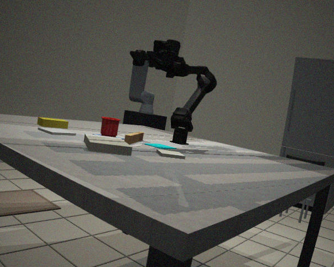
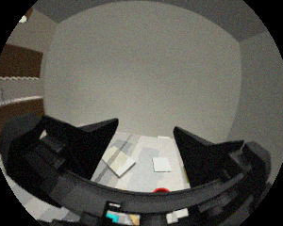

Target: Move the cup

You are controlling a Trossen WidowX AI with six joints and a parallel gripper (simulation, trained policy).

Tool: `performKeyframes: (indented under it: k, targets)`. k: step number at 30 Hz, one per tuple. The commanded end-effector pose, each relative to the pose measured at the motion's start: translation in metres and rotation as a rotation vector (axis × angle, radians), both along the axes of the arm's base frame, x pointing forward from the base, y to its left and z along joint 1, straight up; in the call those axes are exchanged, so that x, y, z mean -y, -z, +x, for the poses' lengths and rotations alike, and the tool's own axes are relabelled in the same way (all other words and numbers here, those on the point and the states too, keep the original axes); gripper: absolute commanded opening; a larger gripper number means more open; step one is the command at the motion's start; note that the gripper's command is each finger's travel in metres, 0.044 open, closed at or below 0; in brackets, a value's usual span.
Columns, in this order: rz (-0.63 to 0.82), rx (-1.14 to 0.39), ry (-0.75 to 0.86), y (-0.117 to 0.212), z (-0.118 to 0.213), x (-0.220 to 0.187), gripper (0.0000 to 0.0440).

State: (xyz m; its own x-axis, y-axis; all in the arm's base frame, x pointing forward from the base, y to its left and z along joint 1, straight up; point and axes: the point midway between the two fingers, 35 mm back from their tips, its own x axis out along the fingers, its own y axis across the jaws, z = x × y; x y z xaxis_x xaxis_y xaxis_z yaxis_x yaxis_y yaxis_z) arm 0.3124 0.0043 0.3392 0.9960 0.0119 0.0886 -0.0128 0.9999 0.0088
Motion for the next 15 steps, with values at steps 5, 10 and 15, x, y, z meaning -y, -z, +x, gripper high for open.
performKeyframes:
  k: [5,10,15]
  targets:
    - [0.018,-0.042,0.011,0.004,0.004,0.0,0.0269]
    - [0.04,-0.1,0.01,0.011,0.008,-0.002,0.0138]
    - [0.062,-0.169,0.002,0.018,0.015,-0.007,0.0054]
